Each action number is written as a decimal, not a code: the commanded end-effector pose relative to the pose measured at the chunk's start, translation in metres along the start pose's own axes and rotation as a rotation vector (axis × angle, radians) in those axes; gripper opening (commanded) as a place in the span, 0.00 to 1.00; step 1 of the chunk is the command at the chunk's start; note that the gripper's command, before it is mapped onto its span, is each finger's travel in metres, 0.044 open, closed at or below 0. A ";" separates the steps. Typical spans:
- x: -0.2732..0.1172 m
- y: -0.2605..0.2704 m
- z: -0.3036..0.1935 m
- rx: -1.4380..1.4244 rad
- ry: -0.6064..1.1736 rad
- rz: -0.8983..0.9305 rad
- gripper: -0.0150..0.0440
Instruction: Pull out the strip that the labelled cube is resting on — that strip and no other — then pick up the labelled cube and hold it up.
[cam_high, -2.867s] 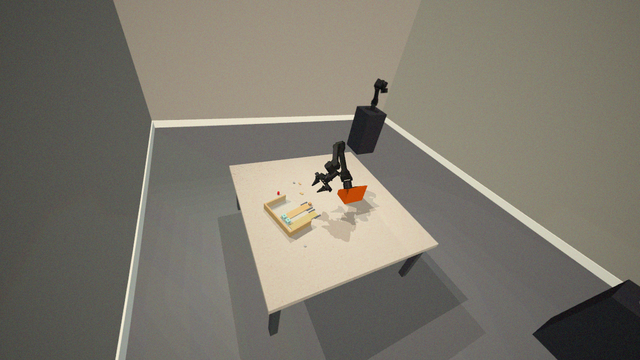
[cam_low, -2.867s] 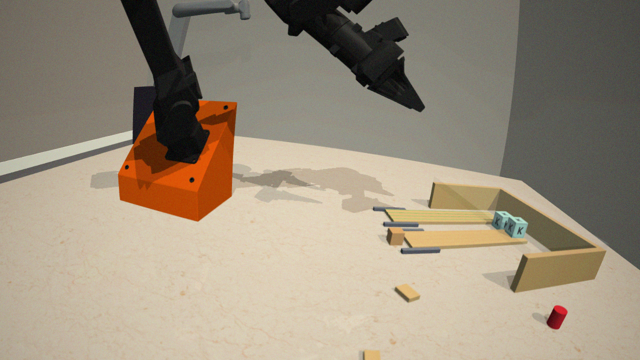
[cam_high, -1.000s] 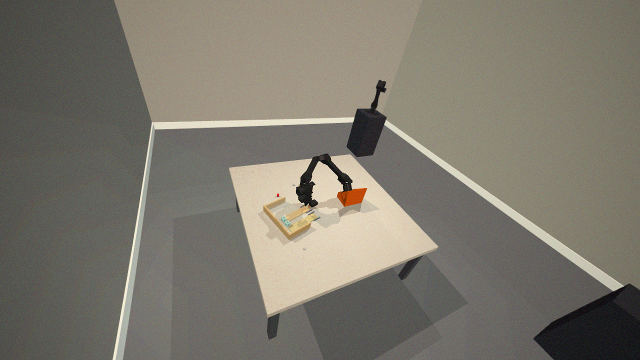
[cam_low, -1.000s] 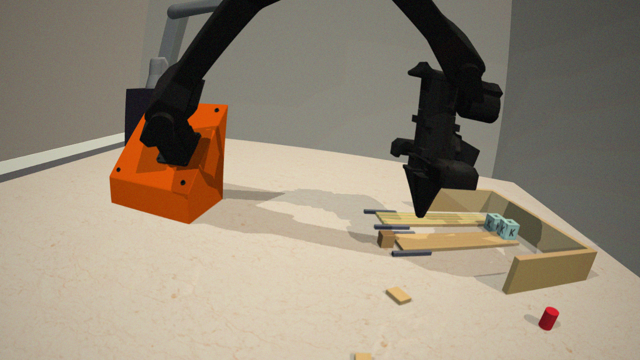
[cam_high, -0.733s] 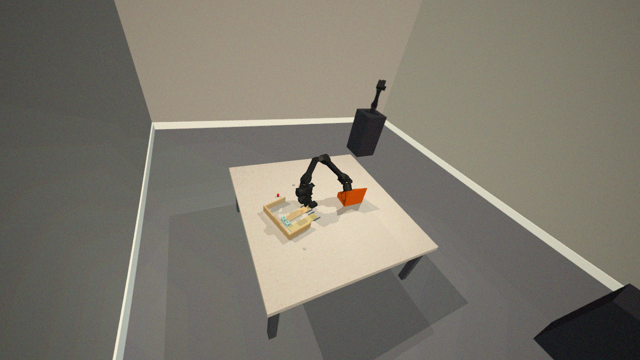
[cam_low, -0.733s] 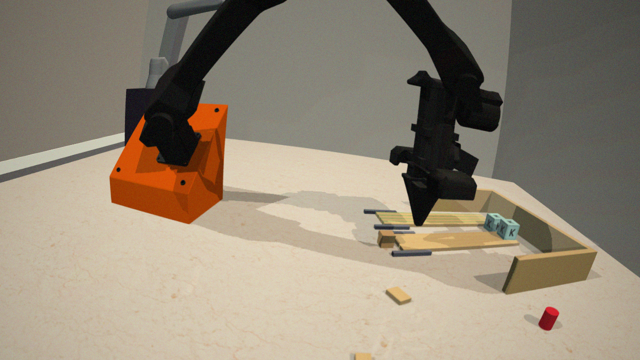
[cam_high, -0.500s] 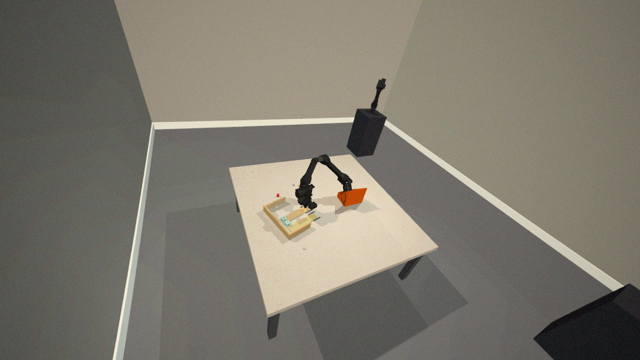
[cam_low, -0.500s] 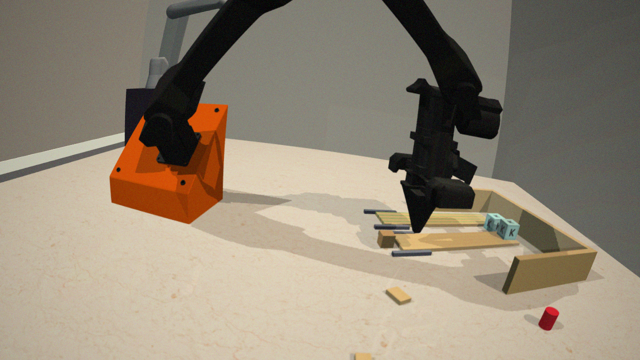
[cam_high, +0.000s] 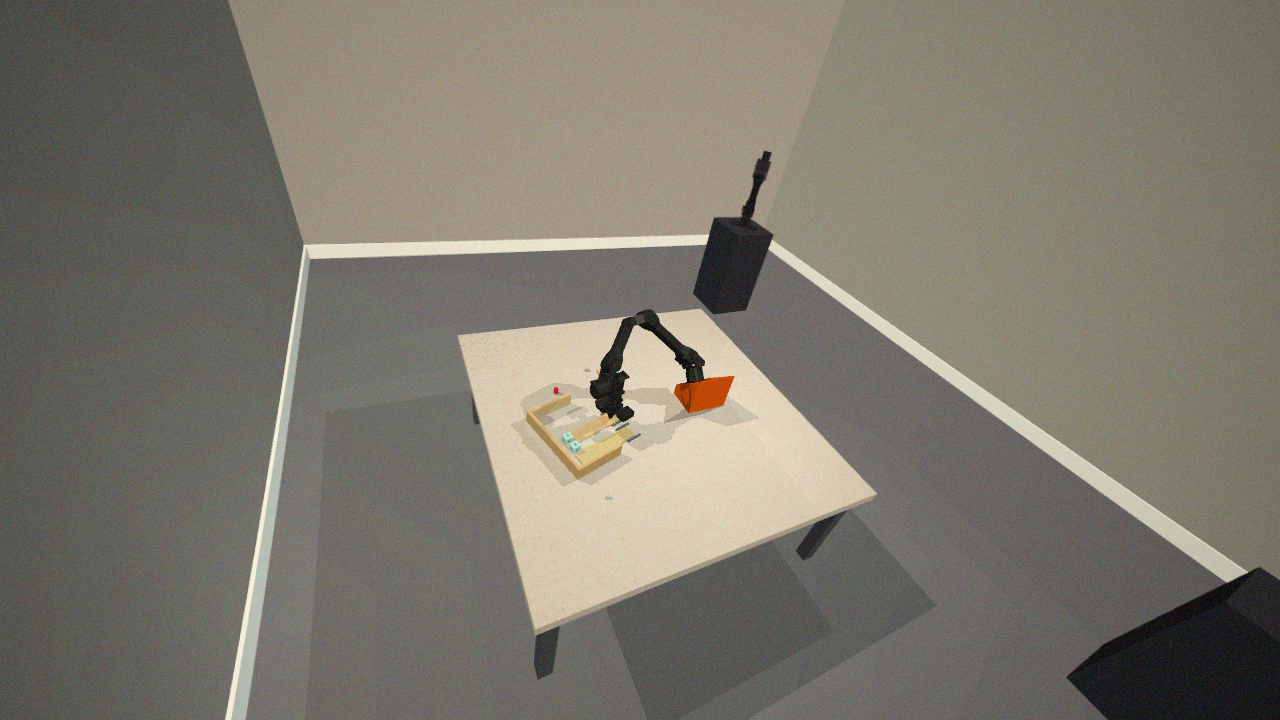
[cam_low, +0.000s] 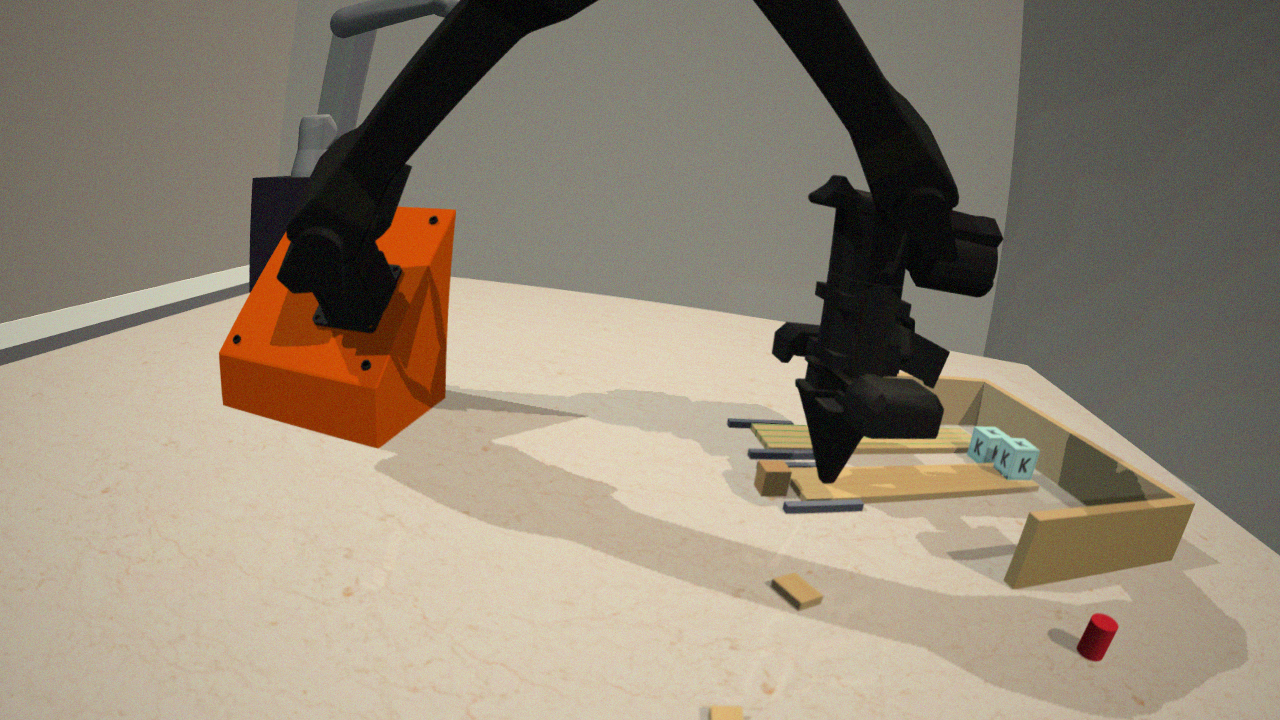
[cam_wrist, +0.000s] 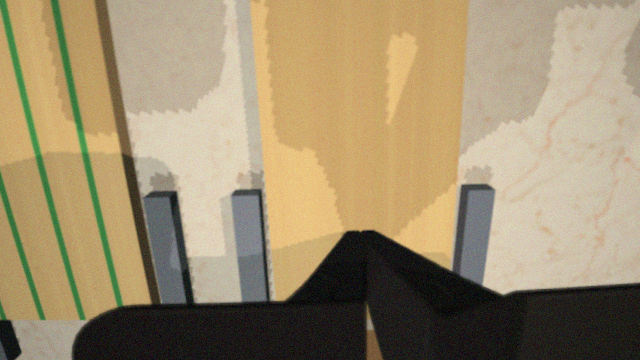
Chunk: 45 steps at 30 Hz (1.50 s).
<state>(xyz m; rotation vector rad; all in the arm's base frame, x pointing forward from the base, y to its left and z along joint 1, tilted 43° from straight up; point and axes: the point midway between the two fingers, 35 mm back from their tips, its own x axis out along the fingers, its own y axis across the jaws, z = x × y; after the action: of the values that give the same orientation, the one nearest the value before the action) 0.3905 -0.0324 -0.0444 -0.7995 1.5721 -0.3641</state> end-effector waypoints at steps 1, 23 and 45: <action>0.001 -0.001 0.000 -0.004 0.000 -0.004 0.25; 0.002 -0.001 0.000 -0.004 0.000 -0.004 0.25; 0.004 0.000 -0.006 -0.005 0.000 -0.004 0.25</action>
<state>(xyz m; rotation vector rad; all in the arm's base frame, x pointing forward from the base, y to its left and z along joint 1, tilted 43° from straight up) 0.3901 -0.0328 -0.0457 -0.8022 1.5635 -0.3613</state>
